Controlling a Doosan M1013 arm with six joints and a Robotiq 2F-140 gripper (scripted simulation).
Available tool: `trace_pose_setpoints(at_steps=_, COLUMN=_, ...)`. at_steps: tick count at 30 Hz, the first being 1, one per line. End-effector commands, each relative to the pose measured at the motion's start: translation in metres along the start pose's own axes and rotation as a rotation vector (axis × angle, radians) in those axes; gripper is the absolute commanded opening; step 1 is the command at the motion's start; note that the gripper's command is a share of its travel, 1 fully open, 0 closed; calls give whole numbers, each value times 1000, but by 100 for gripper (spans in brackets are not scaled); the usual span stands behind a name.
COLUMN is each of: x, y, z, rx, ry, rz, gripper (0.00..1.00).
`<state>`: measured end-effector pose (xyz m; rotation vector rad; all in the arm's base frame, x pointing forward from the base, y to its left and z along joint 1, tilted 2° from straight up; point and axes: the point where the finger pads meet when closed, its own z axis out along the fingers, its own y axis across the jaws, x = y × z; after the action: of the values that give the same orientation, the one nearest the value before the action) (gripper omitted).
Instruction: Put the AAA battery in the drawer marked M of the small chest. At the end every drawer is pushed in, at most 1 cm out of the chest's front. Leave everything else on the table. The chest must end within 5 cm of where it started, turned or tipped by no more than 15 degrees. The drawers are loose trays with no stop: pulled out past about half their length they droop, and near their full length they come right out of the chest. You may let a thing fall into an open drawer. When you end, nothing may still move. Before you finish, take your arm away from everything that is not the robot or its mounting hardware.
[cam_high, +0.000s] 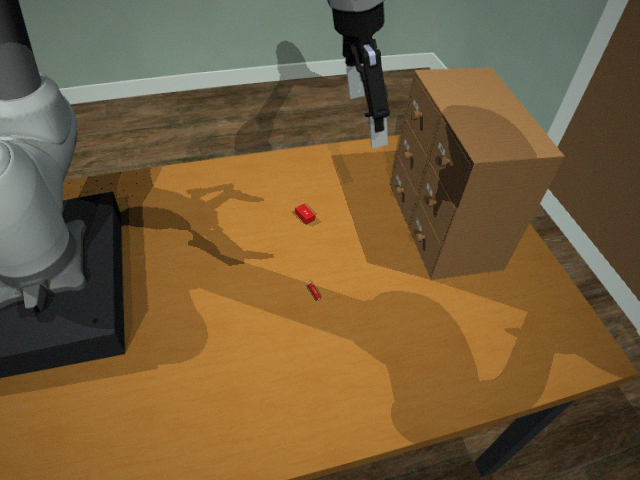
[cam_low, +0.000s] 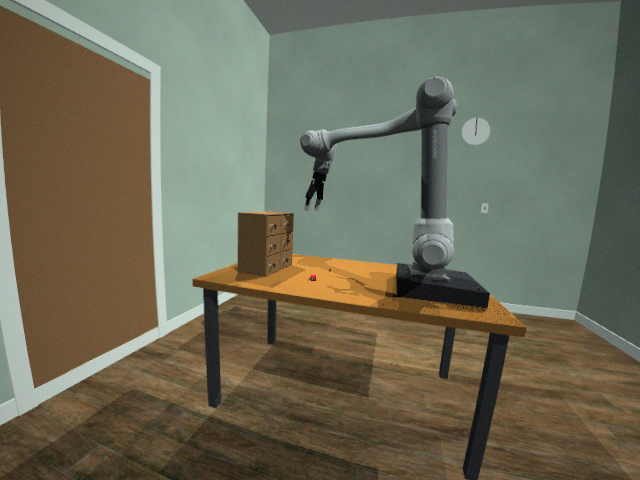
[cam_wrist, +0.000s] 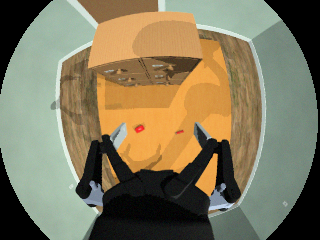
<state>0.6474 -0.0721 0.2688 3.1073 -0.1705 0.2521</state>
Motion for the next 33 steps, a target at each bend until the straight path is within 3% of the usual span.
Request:
trace_pose_setpoints(at_steps=1, x=-2, y=0, z=-3, rx=0, ry=-51, rz=0, gripper=100)
trace_pose_setpoints(at_steps=17, x=-9, y=0, z=-13, rx=0, ry=-178, rz=0, gripper=100)
trace_pose_setpoints(at_steps=33, x=-10, y=0, z=-15, rx=0, ry=-202, rz=0, gripper=100)
